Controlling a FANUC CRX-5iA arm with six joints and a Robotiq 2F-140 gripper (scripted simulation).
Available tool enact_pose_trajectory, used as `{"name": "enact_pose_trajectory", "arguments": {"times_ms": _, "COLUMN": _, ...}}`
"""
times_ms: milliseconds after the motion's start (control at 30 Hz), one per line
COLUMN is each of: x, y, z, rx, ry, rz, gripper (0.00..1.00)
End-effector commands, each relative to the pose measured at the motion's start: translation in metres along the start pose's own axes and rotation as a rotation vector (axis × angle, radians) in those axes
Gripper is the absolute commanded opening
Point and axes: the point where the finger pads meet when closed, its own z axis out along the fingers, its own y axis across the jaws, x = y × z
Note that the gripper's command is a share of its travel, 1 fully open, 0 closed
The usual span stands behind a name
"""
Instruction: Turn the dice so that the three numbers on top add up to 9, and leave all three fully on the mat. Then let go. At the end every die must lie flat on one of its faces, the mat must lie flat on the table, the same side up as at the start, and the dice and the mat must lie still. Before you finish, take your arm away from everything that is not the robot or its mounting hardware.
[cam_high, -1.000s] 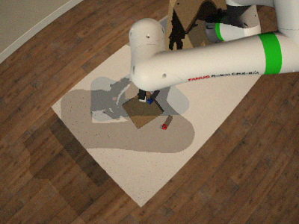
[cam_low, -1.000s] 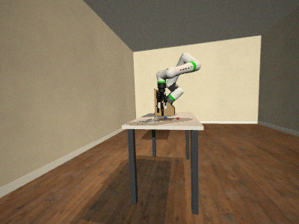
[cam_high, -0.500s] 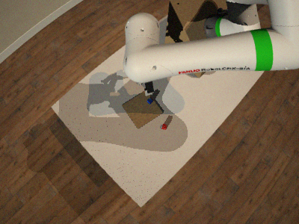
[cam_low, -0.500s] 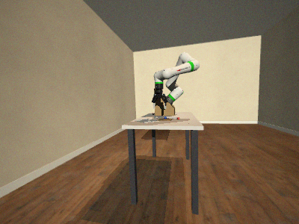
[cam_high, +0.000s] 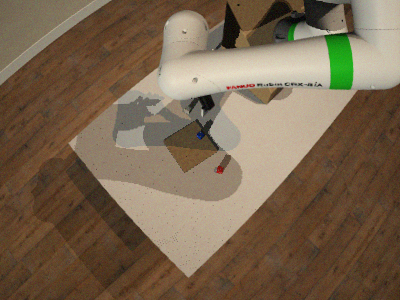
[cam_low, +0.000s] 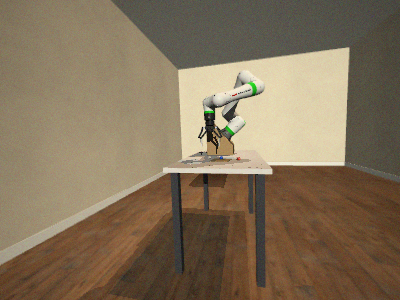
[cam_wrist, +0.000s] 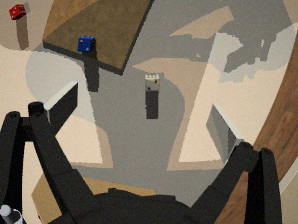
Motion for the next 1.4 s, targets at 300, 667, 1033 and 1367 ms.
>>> {"name": "enact_pose_trajectory", "arguments": {"times_ms": 300, "x": -0.005, "y": 0.0092, "z": 0.0018, "rx": 0.007, "ry": 0.007, "rz": -0.182, "gripper": 0.21}}
{"name": "enact_pose_trajectory", "arguments": {"times_ms": 667, "x": -0.005, "y": 0.0092, "z": 0.0018, "rx": 0.007, "ry": 0.007, "rz": -0.182, "gripper": 0.21}}
{"name": "enact_pose_trajectory", "arguments": {"times_ms": 1033, "x": -0.005, "y": 0.0092, "z": 0.0018, "rx": 0.007, "ry": 0.007, "rz": -0.182, "gripper": 0.21}}
{"name": "enact_pose_trajectory", "arguments": {"times_ms": 1367, "x": -0.005, "y": 0.0092, "z": 0.0018, "rx": 0.007, "ry": 0.007, "rz": -0.182, "gripper": 0.21}}
